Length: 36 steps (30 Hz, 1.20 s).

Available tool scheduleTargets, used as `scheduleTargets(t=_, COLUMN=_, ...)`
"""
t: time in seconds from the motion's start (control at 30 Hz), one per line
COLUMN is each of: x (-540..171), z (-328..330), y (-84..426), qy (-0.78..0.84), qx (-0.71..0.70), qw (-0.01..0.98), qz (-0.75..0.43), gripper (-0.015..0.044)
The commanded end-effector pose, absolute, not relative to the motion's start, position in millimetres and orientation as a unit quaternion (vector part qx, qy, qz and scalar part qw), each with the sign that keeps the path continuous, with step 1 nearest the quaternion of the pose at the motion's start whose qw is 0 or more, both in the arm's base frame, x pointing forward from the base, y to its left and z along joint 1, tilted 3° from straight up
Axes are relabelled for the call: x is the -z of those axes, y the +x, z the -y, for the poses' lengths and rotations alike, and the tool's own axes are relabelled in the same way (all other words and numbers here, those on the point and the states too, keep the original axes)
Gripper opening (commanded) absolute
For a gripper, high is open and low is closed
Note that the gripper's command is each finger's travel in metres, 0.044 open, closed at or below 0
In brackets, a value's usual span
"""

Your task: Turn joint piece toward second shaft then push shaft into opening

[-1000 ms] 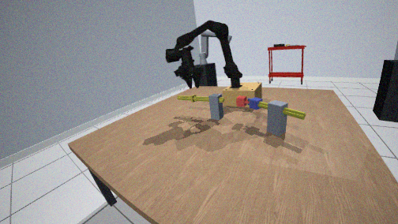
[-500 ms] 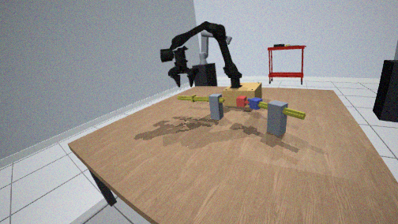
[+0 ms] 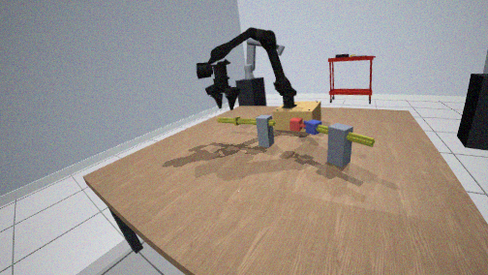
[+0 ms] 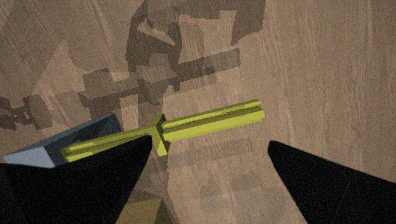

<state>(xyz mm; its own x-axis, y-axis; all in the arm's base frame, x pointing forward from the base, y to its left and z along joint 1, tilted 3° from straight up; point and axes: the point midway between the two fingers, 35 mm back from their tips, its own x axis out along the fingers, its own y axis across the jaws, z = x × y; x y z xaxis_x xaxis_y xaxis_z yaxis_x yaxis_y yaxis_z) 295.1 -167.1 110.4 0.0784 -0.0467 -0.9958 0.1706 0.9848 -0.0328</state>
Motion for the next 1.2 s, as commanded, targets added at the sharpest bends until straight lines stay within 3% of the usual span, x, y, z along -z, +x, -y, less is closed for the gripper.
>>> scheduleTargets(t=0.0, x=-103, z=167, y=295, qy=0.093, qx=0.111, qw=0.731, qz=-0.666, gripper=0.0440)
scheduleTargets(t=1.17, x=-51, z=172, y=293, qy=0.501, qx=0.430, qw=0.582, qz=-0.475, gripper=0.0440)
